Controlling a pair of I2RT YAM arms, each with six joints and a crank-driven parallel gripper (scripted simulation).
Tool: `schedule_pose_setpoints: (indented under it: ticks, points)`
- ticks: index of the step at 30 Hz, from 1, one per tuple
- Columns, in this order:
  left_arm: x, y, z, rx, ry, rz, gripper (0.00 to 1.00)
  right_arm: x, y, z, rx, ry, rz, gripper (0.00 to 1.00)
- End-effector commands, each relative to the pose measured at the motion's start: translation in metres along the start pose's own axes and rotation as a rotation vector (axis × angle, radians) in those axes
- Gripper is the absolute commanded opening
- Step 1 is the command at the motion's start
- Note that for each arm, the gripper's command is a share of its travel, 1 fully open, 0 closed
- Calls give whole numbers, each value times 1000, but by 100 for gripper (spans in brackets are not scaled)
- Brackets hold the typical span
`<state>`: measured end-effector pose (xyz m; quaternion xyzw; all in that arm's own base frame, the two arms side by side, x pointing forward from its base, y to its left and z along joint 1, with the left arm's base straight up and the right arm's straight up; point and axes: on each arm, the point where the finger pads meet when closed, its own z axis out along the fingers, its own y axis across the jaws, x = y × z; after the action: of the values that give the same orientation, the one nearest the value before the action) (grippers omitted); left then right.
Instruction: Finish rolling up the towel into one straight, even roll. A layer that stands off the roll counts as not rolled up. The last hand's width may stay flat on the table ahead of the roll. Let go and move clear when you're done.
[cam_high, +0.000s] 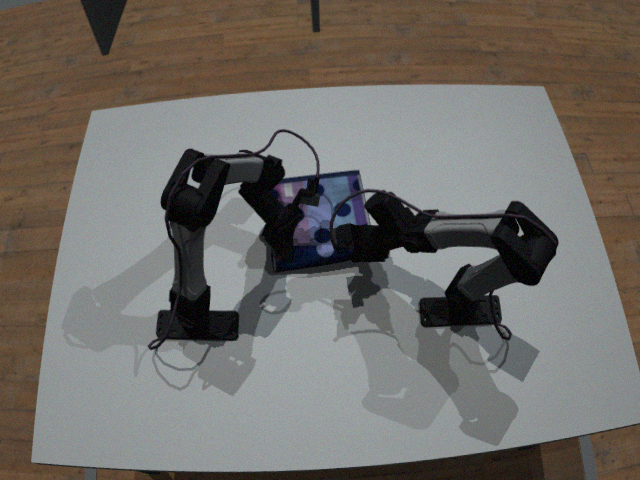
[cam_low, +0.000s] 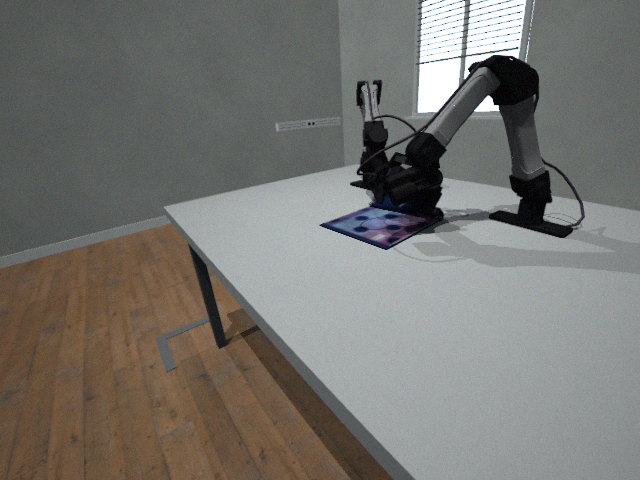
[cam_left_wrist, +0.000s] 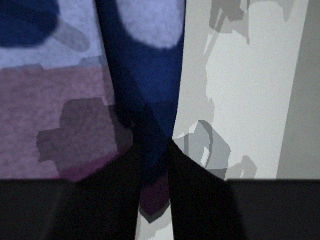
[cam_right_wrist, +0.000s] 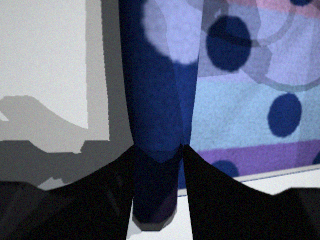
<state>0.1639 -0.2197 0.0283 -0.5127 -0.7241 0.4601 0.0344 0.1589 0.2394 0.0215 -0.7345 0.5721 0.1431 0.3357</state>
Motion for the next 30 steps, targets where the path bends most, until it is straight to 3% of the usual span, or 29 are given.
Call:
schedule_pose_setpoints:
  ticks: [1,11,26,30]
  points:
    - [1,2,2,8,0,0,18,-5,-5,2,17,-14,-1,35]
    - [1,2,2,8,0,0,18,-5,-5,2,17,-14,-1,27]
    - [1,2,2,8,0,0,18,-5,-5,2,17,-14,-1,22]
    - [0,0,0,8,0,0,36,-5,-5,2,17,-14,-1,22]
